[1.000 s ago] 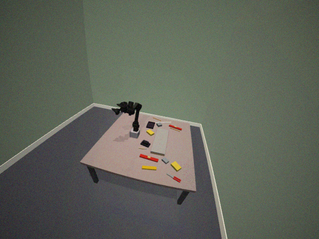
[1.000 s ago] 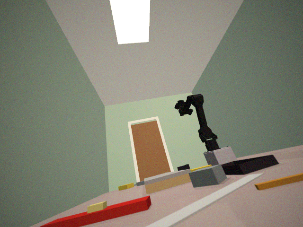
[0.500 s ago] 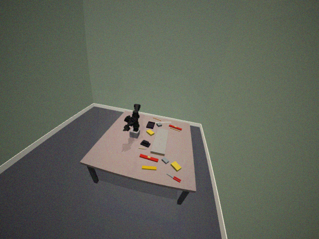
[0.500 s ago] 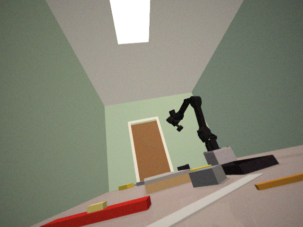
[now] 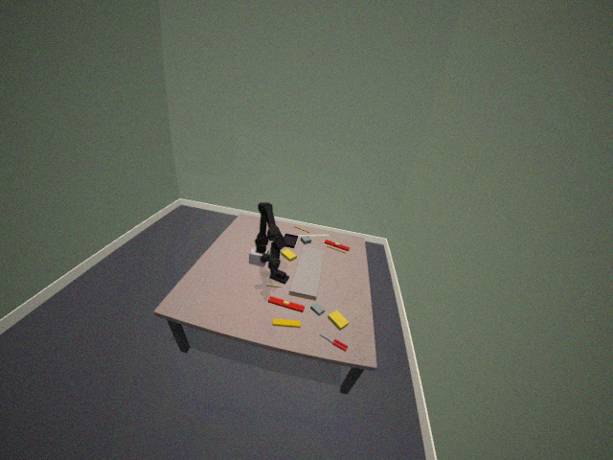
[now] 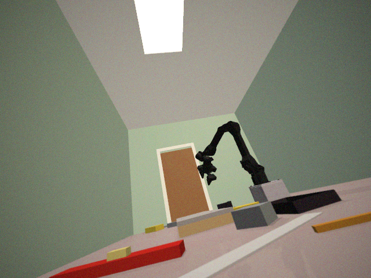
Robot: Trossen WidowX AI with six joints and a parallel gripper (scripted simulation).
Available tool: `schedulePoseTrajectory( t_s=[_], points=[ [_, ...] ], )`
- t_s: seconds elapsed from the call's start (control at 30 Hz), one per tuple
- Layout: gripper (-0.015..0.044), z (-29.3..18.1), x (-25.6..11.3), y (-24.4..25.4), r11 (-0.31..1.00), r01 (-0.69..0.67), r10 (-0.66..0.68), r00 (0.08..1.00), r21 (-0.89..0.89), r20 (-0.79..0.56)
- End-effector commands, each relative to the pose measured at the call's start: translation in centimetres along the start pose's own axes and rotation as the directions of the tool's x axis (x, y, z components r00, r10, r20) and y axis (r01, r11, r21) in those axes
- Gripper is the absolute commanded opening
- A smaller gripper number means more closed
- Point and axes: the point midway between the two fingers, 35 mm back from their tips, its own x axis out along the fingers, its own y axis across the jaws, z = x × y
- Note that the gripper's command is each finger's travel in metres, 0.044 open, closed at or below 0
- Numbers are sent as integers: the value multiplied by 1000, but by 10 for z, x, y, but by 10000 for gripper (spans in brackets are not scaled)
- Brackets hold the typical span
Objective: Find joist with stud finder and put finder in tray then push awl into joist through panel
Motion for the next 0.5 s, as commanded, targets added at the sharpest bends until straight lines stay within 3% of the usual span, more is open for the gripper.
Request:
schedulePoseTrajectory(
  t_s=[0.0, 0.27, 0.47],
  points=[
    [440, -30, 4, -59, 974, 215, -212, 976, 75, -45],
    [440, -65, -24, -178, 765, 596, -615, 788, 246, 4],
    [440, -64, -69, -252, 565, 707, -817, 552, 425, 168]
  ],
)
